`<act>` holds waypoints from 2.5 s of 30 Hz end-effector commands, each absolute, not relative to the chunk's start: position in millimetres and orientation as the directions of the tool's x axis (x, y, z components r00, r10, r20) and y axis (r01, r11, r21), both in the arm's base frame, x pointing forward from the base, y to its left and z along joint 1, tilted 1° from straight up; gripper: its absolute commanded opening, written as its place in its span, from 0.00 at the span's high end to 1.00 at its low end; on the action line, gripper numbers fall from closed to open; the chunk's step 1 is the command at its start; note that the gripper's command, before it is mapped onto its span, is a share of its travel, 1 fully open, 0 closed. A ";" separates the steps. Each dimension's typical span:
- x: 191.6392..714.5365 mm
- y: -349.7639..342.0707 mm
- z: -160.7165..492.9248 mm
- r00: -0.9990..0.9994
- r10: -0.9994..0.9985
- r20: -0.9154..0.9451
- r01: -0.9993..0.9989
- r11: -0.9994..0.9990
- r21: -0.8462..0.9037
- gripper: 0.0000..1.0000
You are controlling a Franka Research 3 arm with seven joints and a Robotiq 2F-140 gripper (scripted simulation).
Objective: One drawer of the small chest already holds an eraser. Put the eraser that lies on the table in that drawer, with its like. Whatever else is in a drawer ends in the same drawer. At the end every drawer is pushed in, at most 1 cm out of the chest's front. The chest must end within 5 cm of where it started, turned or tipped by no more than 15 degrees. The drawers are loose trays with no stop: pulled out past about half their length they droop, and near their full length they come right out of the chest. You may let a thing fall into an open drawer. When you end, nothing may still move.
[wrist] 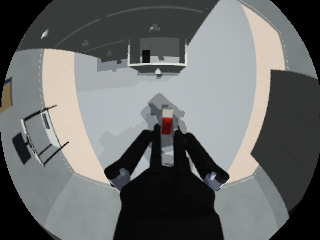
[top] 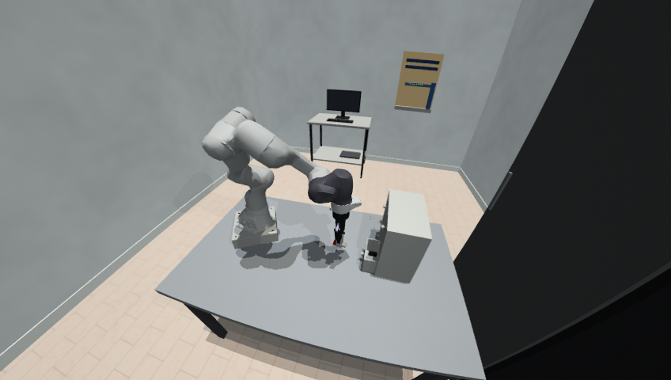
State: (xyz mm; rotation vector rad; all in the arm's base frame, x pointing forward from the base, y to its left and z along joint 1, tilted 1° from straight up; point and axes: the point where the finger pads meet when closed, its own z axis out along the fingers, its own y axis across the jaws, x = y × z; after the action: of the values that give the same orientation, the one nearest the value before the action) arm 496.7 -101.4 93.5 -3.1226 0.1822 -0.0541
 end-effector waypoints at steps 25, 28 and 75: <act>489.1 -102.4 109.6 0.986 -0.076 0.149 -0.075 -0.997 -0.012 0.89; 487.2 -102.3 108.7 0.971 -0.076 0.227 -0.075 -0.997 -0.012 0.89; 472.0 -100.8 101.3 0.625 -0.057 0.779 -0.075 -0.997 -0.013 0.89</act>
State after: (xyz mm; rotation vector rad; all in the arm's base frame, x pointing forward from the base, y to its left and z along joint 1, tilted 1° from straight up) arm 456.5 -108.0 77.2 -2.9629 0.1646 -1.1650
